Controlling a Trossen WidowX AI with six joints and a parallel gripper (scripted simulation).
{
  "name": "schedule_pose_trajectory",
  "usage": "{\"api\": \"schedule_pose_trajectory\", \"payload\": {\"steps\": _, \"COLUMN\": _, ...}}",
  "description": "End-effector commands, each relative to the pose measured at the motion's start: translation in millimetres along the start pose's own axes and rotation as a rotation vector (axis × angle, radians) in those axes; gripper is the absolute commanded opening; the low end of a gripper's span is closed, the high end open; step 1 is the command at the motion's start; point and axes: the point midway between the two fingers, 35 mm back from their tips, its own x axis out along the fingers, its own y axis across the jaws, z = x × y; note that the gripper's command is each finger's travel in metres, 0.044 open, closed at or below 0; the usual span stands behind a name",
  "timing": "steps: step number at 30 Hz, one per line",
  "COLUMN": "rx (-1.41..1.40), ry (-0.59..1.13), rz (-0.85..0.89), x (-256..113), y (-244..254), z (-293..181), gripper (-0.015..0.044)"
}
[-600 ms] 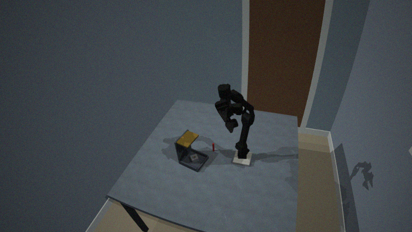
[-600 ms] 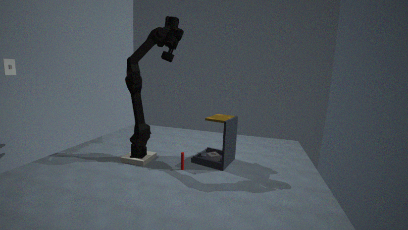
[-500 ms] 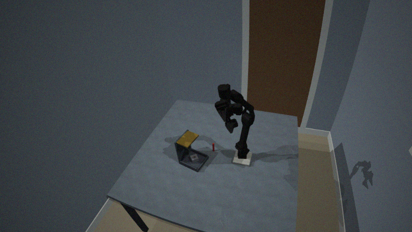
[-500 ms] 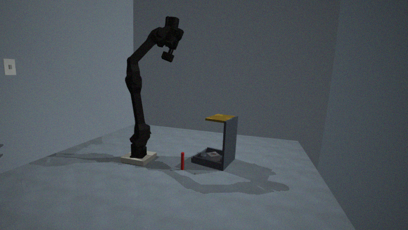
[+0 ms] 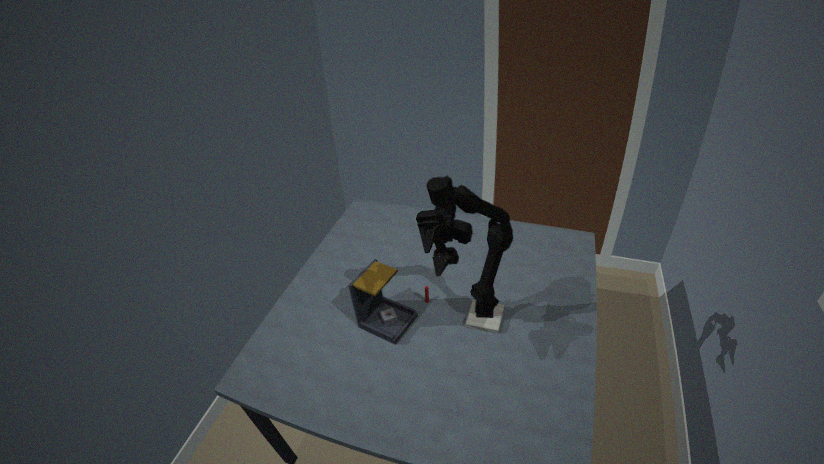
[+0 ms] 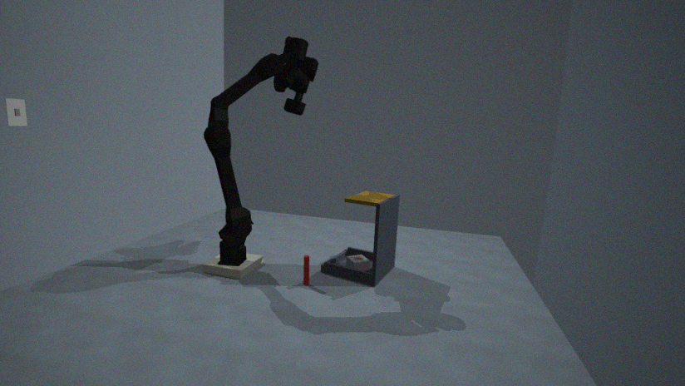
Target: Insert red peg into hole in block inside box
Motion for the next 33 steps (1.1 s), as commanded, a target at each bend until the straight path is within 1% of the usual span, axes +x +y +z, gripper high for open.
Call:
{"api": "schedule_pose_trajectory", "payload": {"steps": 1, "rx": -0.025, "ry": 0.056, "rz": 0.002, "x": -1.5, "y": 5.9, "z": -12.2, "gripper": 0.044}}
{"api": "schedule_pose_trajectory", "payload": {"steps": 21, "rx": -0.129, "ry": 0.371, "rz": 0.087, "x": -15.6, "y": 58.3, "z": -86.2, "gripper": 0.044}}
{"api": "schedule_pose_trajectory", "payload": {"steps": 33, "rx": -0.203, "ry": 0.559, "rz": 0.178, "x": -35.1, "y": 97.2, "z": -128.3, "gripper": 0.044}}
